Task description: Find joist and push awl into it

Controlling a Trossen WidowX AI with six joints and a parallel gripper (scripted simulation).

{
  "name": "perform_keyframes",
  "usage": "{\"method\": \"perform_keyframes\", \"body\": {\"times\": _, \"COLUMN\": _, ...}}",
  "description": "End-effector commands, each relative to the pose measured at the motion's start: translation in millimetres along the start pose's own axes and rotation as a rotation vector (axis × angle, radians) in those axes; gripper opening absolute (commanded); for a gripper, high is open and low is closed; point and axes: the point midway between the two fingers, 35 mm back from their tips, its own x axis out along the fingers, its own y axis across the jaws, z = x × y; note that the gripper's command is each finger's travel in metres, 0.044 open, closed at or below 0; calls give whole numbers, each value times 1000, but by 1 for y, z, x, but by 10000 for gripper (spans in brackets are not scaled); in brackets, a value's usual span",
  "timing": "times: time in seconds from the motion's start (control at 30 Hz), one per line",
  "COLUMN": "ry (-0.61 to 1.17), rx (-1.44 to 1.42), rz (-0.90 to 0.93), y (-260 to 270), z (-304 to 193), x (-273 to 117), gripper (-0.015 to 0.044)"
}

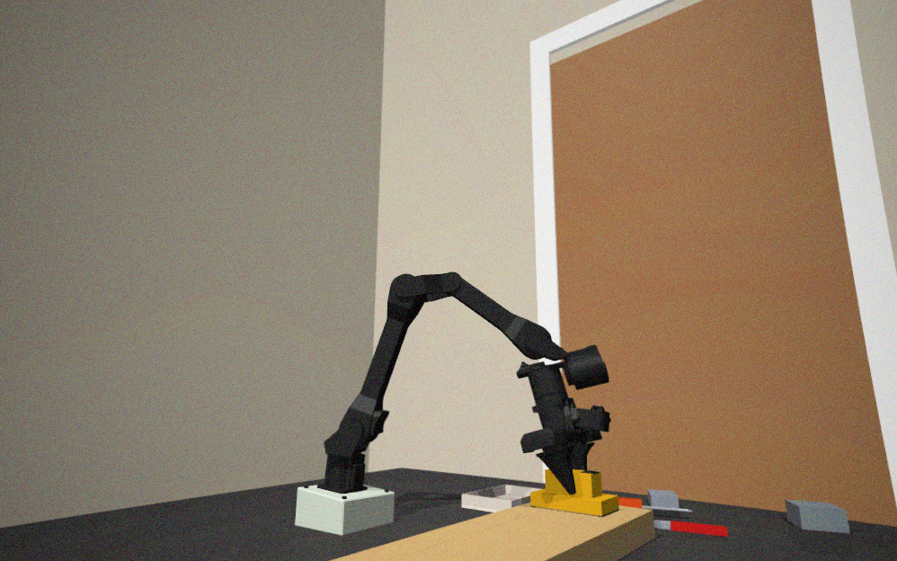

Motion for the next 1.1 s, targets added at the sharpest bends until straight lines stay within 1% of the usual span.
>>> {"method": "perform_keyframes", "body": {"times": 0.0, "ry": 2, "rx": -3, "rz": -1, "y": -7, "z": -1, "x": 1, "gripper": 0}}
{"method": "perform_keyframes", "body": {"times": 1.07, "ry": 2, "rx": -5, "rz": -5, "y": -54, "z": -1, "x": 1, "gripper": 0}}
